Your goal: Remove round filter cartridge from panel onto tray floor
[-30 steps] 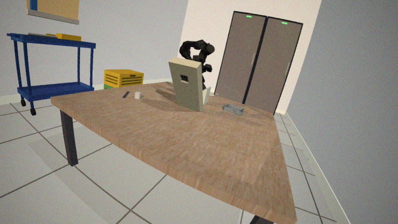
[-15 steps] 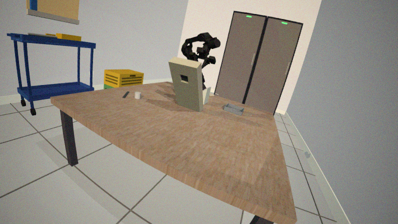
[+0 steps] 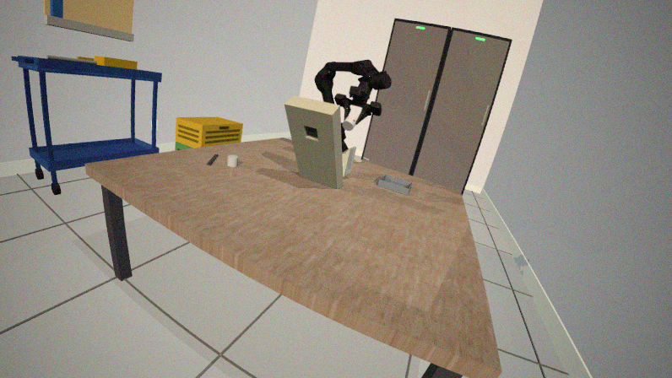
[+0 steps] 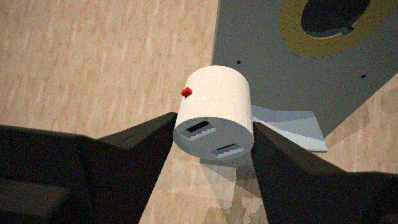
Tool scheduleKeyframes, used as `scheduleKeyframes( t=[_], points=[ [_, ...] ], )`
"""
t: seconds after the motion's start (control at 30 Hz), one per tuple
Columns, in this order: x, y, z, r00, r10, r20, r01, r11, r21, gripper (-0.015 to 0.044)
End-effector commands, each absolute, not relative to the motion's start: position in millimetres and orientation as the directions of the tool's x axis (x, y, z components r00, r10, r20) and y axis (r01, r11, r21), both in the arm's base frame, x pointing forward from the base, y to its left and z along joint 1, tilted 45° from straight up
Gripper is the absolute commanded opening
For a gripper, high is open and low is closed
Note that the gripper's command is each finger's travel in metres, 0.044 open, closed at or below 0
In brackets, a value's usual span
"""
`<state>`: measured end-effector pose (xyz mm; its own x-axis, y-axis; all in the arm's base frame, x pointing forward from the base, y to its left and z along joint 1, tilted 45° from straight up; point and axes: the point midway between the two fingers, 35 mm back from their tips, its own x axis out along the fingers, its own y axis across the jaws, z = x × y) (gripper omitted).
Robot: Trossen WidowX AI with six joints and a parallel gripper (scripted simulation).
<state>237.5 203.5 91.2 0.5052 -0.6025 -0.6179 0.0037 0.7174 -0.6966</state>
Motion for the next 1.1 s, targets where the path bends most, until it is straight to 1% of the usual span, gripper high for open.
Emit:
scheduleKeyframes(
  t=[0.0,0.17,0.33,0.5,0.7,0.87,1.07],
  points=[
    [235,204,91,0.501,-0.596,-0.628,-0.021,0.717,-0.697,0.0000],
    [216,226,65,0.465,-0.538,-0.703,-0.216,0.701,-0.679,0.0000],
    [194,247,40,0.419,-0.473,-0.775,-0.417,0.658,-0.627,0.0000],
    [170,268,16,0.364,-0.405,-0.839,-0.606,0.581,-0.543,0.0000],
    [137,291,-11,0.286,-0.321,-0.903,-0.797,0.443,-0.410,0.0000],
    [113,306,-28,0.223,-0.263,-0.939,-0.900,0.313,-0.302,0.0000],
    [110,307,-30,0.219,-0.260,-0.940,-0.905,0.305,-0.295,0.0000]
  ],
)
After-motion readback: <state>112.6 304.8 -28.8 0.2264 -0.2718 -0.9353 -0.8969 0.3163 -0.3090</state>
